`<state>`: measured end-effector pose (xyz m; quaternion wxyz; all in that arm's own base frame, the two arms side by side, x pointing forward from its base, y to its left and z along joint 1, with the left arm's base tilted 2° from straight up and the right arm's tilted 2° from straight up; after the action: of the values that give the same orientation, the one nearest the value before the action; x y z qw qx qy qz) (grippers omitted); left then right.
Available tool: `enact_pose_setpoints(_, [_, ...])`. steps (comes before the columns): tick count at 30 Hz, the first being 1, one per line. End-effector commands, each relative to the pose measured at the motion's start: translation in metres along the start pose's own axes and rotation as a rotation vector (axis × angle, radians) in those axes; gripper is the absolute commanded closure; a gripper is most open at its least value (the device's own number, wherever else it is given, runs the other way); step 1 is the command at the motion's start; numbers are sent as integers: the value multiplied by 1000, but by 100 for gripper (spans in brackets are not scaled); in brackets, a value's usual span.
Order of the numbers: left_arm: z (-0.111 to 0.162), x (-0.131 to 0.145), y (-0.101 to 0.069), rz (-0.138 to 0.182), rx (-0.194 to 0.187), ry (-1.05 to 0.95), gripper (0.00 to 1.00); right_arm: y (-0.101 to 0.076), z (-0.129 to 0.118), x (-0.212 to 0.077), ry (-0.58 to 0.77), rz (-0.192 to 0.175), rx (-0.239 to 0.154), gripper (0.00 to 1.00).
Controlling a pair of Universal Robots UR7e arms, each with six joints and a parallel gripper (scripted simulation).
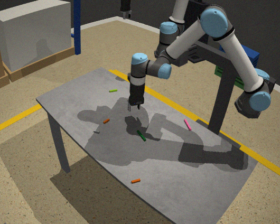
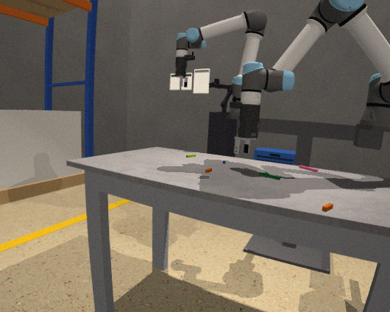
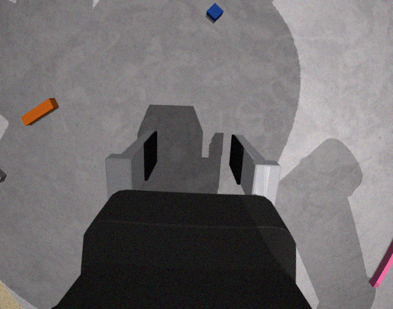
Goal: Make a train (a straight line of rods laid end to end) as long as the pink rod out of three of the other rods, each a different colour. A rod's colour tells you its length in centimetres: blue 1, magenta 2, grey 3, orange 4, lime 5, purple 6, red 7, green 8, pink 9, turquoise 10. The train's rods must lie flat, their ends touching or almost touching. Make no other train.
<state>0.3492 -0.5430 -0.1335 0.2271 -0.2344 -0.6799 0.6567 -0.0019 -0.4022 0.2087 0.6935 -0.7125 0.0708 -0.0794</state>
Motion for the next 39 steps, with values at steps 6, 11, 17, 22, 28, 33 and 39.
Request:
enact_pose_setpoints(6, [17,1,-1,1,3,362,0,-1,-1,0,0,-1,-2,0])
enact_pose_setpoints(11, [22,2,-1,1,3,479,0,-1,-1,0,0,-1,-2,0])
enact_pose_setpoints(17, [30,3,-1,1,3,687,0,-1,-1,0,0,-1,-2,0])
enact_pose_setpoints(22, [36,4,-2,2,3,832,0,-1,-1,0,0,-1,-2,0])
enact_pose_setpoints(28, [39,4,-2,2,3,928,0,-1,-1,0,0,-1,-2,0])
enact_pose_setpoints(33, [42,4,-2,2,3,1021,0,-1,-1,0,0,-1,-2,0])
enact_pose_setpoints(39, [44,5,-2,2,3,1097,0,-1,-1,0,0,-1,-2,0])
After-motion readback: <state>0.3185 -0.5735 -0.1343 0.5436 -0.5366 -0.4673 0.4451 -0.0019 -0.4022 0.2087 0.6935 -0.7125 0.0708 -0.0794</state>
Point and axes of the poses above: on each arm, the point where the finger pads meet when closed, its own y axis out along the fingers, its own x axis across the jaws, z = x × y, the point moved 1 cm from there along -y, back along the fingers, and after that the axes turned 12 degrees about y, right-handed, at the moved point
